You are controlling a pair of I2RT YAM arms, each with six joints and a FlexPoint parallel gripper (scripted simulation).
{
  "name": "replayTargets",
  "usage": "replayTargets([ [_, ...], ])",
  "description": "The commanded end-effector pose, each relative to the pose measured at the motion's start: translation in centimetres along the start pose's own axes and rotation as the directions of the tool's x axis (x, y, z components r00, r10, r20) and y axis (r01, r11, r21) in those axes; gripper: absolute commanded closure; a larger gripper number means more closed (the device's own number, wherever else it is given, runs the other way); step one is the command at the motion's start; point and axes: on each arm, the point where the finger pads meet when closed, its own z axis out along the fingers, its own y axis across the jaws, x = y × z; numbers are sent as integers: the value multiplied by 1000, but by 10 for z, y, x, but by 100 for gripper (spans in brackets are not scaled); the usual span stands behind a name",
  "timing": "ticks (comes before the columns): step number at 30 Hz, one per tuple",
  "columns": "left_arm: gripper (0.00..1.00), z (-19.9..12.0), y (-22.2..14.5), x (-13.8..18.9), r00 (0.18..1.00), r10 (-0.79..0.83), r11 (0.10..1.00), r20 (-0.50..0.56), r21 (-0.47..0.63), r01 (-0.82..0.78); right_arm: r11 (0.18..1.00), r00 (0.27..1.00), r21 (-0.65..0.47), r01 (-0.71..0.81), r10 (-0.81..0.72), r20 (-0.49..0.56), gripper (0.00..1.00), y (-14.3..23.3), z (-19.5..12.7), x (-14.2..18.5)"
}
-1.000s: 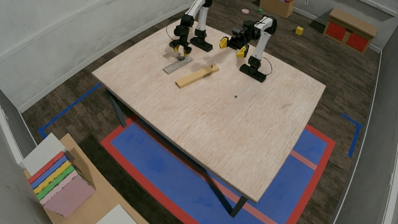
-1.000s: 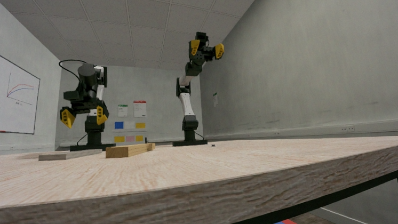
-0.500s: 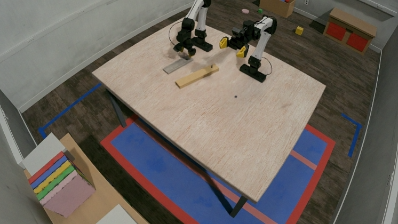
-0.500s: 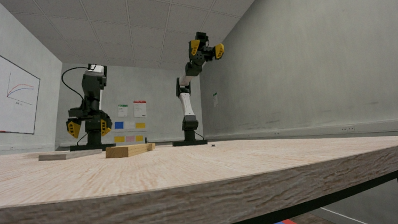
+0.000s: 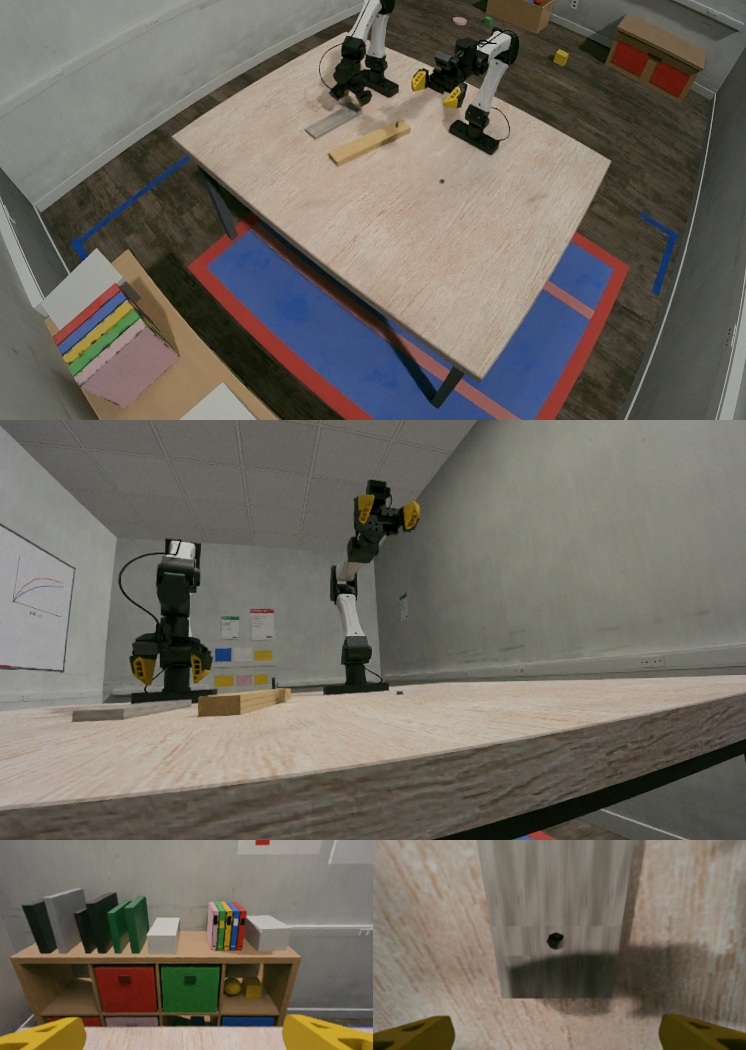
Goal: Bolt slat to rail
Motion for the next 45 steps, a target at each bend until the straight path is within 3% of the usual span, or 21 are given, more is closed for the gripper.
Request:
replayTargets([
  [1, 0, -2, -1, -6, 1000, 5, 1000, 16, 6, -5, 1000, 1000, -8, -7, 7, -9, 0, 2, 3, 3],
  [45, 0, -2, -1, -6, 1000, 5, 1000, 16, 6, -5, 1000, 1000, -12, -6, 6, 1, 0, 3, 50, 0],
])
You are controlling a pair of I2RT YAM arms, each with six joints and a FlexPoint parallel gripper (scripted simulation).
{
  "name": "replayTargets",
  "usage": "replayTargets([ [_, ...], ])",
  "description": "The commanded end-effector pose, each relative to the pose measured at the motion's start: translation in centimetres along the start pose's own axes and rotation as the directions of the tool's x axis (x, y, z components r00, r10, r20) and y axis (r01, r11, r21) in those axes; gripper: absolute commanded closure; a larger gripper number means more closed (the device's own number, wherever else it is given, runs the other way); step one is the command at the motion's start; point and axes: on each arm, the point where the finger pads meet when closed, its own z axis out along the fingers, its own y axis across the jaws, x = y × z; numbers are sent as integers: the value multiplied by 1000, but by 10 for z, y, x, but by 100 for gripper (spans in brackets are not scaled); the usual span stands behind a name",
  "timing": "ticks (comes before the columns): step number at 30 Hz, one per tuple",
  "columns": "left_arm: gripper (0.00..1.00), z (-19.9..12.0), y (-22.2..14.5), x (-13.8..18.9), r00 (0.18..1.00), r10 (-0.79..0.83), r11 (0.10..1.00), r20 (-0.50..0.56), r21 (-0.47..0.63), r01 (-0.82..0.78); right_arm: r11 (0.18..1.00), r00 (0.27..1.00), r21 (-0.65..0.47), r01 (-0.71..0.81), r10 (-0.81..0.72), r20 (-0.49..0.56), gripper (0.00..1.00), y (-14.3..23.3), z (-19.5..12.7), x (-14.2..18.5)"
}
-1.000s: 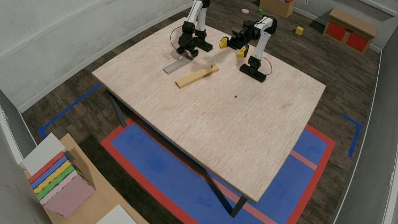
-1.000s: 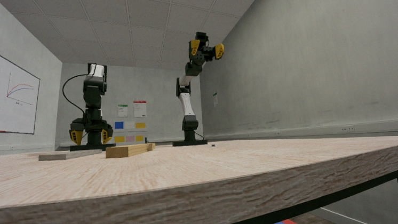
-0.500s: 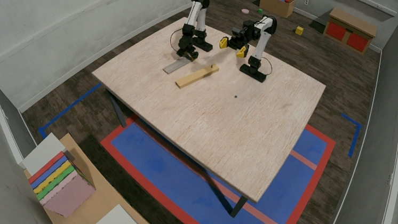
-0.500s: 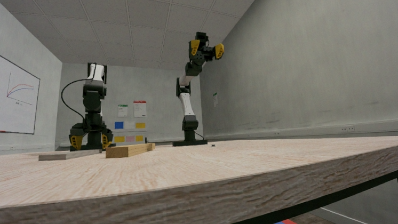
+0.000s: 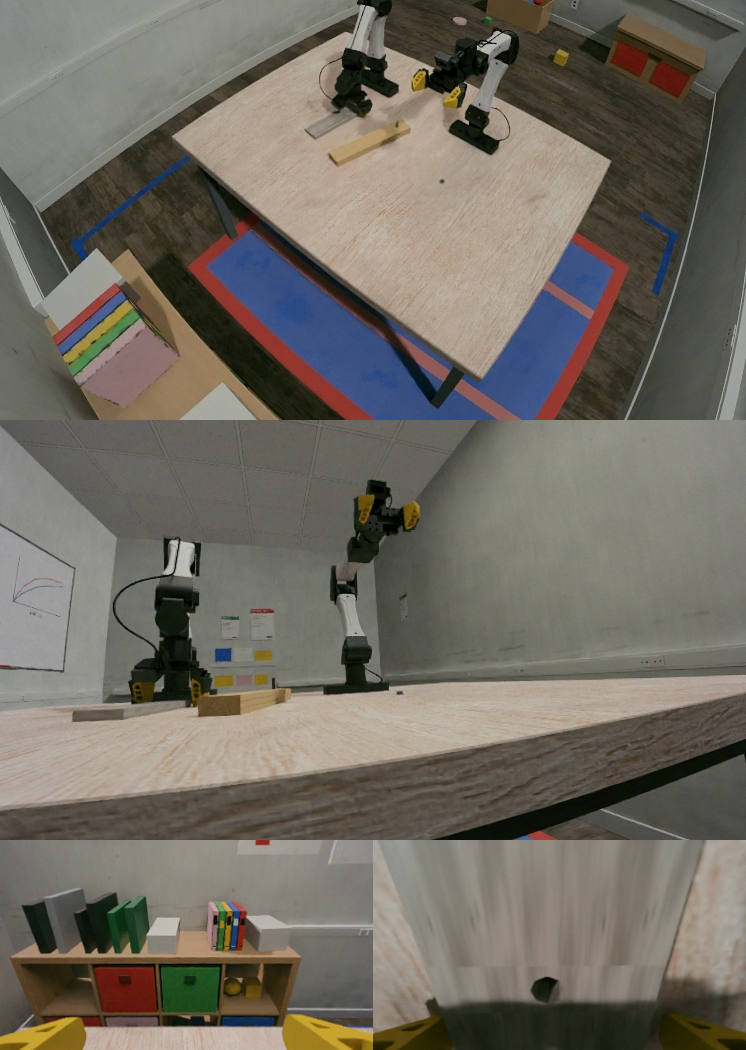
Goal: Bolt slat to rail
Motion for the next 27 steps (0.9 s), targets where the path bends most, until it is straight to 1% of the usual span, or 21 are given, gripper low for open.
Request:
replayTargets([
  [1, 0, -2, -1, -6, 1000, 5, 1000, 16, 6, -5, 1000, 1000, -21, -4, 5, 25, 0, 5, 1, -6],
  [27, 0, -2, -1, -6, 1000, 5, 1000, 16, 6, -5, 1000, 1000, -14, -2, 3, 31, 0, 3, -2, -8],
])
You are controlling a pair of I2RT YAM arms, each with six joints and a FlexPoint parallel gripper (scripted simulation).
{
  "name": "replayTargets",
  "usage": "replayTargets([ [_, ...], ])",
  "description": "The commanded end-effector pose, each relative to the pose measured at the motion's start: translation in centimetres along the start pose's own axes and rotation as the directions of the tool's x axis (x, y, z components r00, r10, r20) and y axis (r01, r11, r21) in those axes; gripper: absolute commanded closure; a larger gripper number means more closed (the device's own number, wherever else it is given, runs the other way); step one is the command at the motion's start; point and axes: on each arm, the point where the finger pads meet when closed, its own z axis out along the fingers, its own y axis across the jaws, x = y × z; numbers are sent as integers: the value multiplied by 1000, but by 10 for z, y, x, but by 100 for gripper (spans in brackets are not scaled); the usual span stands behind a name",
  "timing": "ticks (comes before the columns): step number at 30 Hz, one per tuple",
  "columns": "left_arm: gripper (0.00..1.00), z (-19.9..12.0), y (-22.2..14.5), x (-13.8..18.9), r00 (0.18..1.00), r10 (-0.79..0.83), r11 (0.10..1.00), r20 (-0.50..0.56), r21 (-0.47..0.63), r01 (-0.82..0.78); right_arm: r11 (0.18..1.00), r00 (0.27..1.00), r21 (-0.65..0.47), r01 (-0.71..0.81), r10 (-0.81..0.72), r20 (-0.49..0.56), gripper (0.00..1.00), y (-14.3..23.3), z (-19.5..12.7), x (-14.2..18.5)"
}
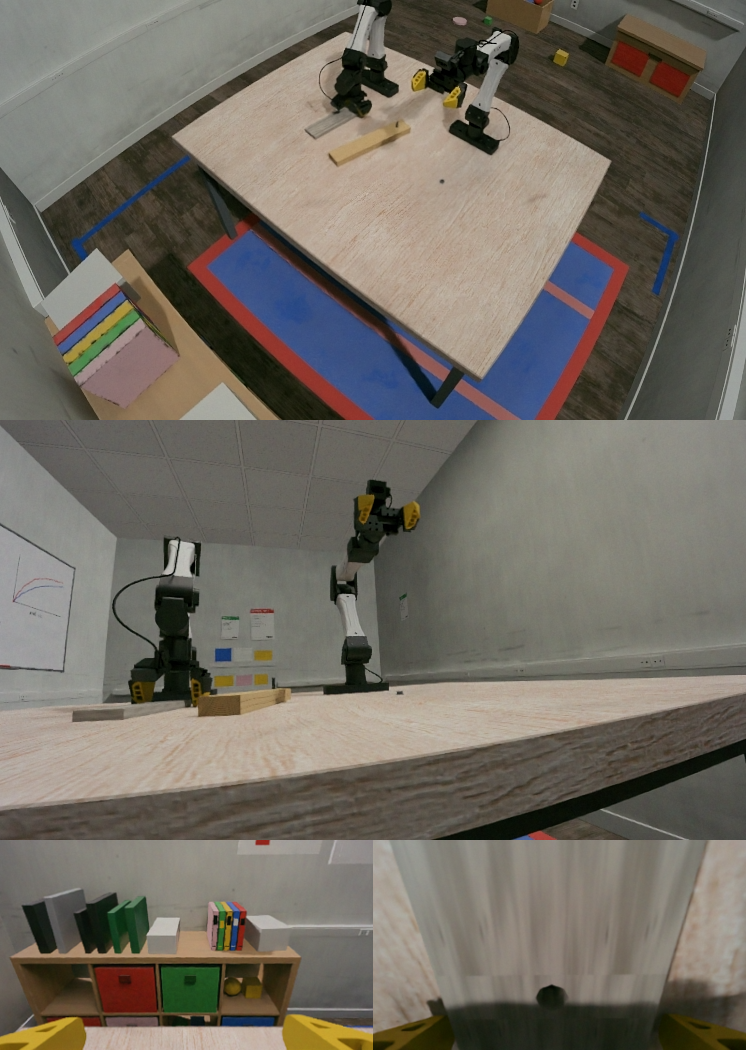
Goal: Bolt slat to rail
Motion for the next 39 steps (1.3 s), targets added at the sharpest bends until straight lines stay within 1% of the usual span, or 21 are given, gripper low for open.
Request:
replayTargets([
  [1, 0, -2, -1, -6, 1000, 5, 1000, 16, 6, -5, 1000, 1000, -8, -2, 3, 16, 0, 2, -2, -4],
  [2, 0, -2, -1, -6, 1000, 5, 1000, 16, 6, -5, 1000, 1000, -7, -3, 3, 16, 11, 2, -2, -4],
  [7, 0, -2, -1, -6, 1000, 5, 1000, 16, 6, -5, 1000, 1000, -4, -3, 3, 15, 18, 1, -3, -4],
  [9, 0, -2, -1, -6, 1000, 5, 1000, 16, 6, -5, 1000, 1000, -4, -3, 3, 15, 18, 1, -3, -4],
  [17, 0, -2, -1, -6, 1000, 5, 1000, 16, 6, -5, 1000, 1000, -4, -3, 3, 15, 29, 1, -3, -4],
  [18, 0, -2, -1, -6, 1000, 5, 1000, 16, 6, -5, 1000, 1000, -4, -3, 3, 15, 33, 1, -3, -4],
  [39, 0, -2, -1, -6, 1000, 5, 1000, 16, 6, -5, 1000, 1000, -5, -3, 3, 16, 33, 1, -6, -5],
])
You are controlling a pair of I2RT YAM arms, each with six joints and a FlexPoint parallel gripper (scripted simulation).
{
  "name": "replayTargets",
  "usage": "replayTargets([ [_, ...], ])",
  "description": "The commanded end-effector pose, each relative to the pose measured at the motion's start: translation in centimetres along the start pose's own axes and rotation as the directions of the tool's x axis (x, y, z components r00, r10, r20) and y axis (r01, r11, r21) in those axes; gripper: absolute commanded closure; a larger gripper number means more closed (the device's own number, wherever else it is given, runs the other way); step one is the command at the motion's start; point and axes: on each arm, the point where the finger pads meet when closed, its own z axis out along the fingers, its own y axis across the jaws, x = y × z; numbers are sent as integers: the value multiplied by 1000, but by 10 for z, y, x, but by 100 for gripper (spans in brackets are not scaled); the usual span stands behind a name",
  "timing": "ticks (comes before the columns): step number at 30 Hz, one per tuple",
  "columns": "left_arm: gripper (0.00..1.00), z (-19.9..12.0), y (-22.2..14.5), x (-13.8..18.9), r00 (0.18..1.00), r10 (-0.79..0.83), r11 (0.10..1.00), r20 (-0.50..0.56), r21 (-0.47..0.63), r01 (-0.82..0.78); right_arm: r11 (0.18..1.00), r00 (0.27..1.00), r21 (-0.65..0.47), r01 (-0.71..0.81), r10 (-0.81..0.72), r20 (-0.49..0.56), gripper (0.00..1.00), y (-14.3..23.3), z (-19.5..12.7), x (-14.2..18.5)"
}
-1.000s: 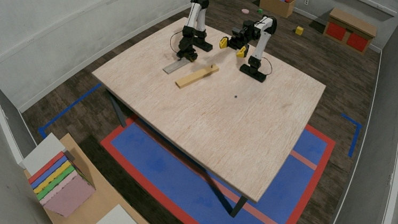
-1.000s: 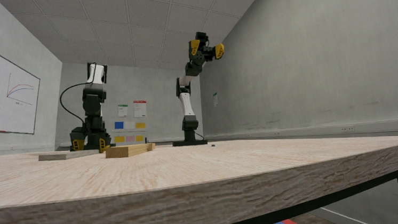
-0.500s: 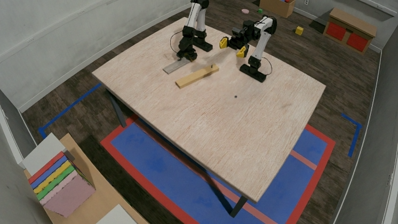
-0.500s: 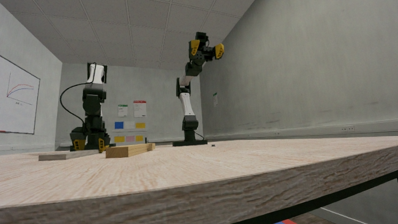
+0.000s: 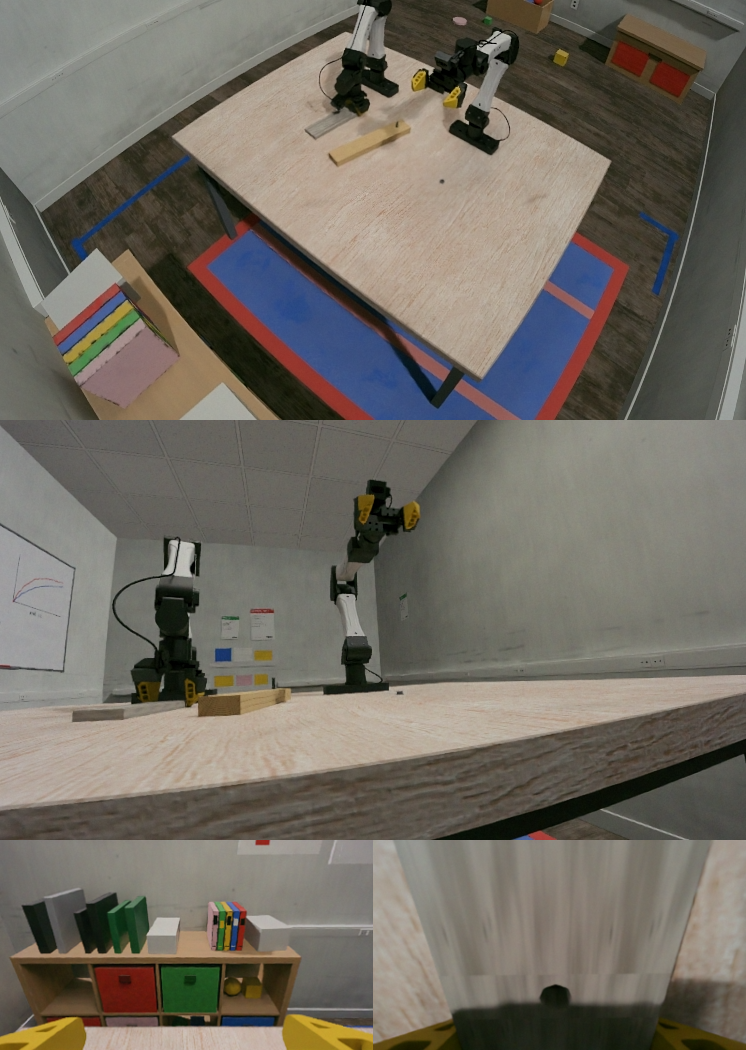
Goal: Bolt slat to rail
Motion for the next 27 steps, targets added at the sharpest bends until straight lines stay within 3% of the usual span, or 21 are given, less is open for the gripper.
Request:
replayTargets([
  [1, 0, -2, -1, -6, 1000, 5, 1000, 16, 6, -5, 1000, 1000, -4, -4, 4, 16, 33, 1, -7, -6],
  [27, 0, -2, -1, -6, 1000, 5, 1000, 16, 6, -5, 1000, 1000, -6, -3, 3, 17, 33, 2, -36, -9],
])
